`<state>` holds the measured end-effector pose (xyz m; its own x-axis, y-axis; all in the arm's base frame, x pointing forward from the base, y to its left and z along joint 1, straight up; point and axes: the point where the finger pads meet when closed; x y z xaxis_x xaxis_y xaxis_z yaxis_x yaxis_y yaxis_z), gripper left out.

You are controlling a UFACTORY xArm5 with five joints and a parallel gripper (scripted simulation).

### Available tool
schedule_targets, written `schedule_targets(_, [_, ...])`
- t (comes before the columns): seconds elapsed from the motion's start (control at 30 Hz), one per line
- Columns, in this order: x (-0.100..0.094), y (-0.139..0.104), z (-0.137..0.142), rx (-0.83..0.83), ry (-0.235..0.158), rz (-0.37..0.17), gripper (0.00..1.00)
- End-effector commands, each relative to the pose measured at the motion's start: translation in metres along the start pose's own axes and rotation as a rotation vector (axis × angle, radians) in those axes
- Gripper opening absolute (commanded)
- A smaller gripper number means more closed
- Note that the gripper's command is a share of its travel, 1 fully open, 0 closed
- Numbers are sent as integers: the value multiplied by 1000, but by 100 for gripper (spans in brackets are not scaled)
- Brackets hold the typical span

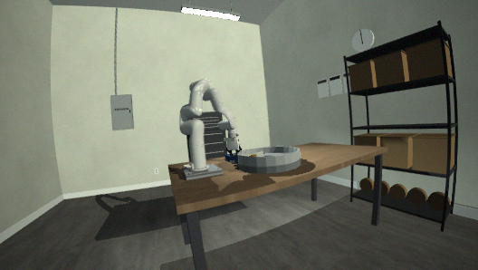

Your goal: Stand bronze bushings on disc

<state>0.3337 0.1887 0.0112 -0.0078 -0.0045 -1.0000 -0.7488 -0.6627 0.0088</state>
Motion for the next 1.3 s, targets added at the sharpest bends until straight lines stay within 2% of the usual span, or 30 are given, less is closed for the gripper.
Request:
schedule_targets(0.0, [-1,-1,0,0,1,-3,0])
schedule_targets(1.07, [-1,-1,0,0,1,-3,0])
schedule_targets(1.27, [-6,-1,0,0,1,-3,0])
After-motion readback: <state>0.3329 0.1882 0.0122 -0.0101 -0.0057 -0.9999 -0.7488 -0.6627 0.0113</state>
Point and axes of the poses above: the point where the finger pads meet when closed, its own x axis out along the fingers, its own z axis across the jaws, y = z × x, and after that the axes turned 2 degrees about x, right-handed
